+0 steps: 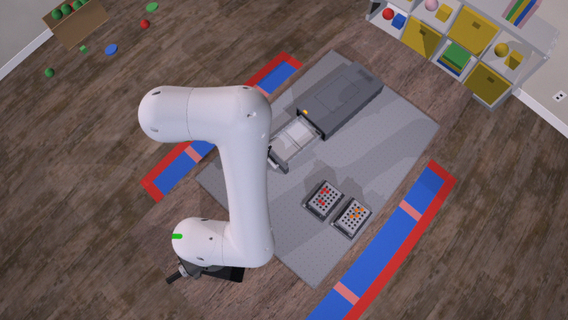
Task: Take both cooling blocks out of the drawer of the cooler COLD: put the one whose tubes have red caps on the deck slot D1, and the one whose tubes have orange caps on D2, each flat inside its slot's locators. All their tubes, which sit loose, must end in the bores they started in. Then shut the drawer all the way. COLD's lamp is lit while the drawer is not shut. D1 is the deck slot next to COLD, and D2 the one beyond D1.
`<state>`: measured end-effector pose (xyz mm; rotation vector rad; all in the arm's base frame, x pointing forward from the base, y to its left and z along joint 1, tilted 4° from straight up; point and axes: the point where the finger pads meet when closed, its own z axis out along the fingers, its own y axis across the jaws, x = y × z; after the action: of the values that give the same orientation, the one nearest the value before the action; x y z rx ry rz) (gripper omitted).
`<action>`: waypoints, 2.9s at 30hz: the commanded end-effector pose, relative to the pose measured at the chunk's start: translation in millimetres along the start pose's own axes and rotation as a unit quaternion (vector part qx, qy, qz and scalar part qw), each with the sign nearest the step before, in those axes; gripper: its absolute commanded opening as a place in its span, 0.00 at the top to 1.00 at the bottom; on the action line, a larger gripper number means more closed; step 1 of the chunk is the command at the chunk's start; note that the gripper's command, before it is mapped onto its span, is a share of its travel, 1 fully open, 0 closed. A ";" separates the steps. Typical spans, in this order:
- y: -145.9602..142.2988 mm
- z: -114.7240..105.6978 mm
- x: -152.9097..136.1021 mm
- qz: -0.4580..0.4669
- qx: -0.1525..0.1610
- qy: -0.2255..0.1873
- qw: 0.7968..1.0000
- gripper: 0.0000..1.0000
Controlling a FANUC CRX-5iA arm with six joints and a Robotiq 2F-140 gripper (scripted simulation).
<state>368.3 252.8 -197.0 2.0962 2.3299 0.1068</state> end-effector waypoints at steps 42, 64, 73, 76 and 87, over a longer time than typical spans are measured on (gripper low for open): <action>50.6 -0.4 0.3 0.000 0.000 0.000 1.000 0.90; 77.3 -0.5 0.3 0.000 0.000 0.000 1.000 0.90; 86.6 -0.5 0.3 0.000 0.000 0.000 1.000 0.90; 90.6 -0.5 0.3 0.000 0.000 0.000 1.000 0.90; 102.6 -0.5 0.3 0.000 0.000 0.000 1.000 0.90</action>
<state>467.4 263.2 -191.7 2.0964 2.3302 0.1061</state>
